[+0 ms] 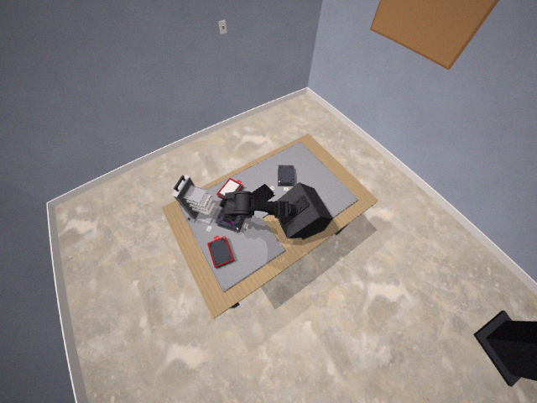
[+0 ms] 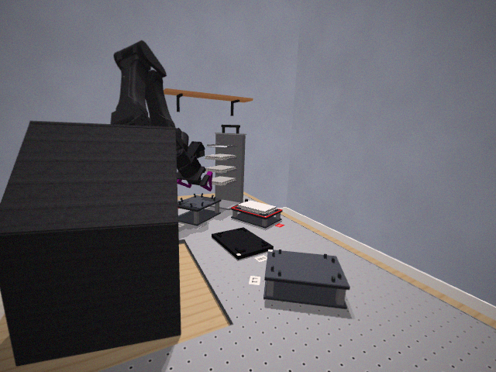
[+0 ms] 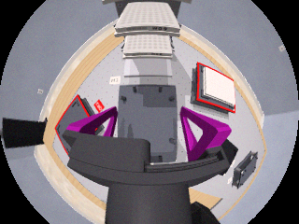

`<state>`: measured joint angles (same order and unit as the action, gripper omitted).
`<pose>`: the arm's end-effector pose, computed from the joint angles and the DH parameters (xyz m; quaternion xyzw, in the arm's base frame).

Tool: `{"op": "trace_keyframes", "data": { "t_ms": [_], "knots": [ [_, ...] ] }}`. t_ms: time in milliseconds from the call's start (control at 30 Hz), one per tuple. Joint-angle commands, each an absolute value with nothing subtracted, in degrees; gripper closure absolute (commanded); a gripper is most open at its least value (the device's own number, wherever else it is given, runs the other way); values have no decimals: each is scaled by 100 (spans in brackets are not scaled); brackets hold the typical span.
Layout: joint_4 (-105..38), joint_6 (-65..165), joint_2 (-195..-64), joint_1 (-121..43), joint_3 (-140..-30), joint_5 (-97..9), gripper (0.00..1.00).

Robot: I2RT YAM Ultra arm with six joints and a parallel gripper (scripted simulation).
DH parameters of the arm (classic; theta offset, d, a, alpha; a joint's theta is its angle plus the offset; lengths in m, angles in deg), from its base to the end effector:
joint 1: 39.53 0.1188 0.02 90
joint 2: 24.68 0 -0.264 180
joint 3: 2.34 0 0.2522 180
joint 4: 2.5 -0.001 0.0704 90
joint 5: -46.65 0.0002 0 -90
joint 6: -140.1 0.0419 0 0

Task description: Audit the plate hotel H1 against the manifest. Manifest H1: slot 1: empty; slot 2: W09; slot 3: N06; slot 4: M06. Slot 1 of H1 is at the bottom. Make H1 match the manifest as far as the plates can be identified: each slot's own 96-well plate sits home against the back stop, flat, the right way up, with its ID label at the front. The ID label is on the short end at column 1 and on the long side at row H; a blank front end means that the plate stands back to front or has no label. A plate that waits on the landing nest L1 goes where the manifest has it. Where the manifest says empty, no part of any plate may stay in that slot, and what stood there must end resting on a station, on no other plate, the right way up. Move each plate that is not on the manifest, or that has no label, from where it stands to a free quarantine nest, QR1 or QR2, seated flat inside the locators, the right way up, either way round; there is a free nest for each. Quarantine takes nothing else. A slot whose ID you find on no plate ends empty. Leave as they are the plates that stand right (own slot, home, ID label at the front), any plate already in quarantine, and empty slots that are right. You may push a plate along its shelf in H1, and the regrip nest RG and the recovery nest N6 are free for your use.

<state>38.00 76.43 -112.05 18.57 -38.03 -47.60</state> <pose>0.1415 0.2350 0.1627 -0.2340 0.7362 0.4475 0.4506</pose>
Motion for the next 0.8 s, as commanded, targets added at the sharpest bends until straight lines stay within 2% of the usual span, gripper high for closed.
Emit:
{"op": "trace_keyframes", "data": {
  "t_ms": [0, 767],
  "knots": [
    [4040, 7678, -11263, 1830, -3961, -4651, 0],
    [3460, 7601, -11416, 1622, -4560, -4865, 0]
  ]
}}
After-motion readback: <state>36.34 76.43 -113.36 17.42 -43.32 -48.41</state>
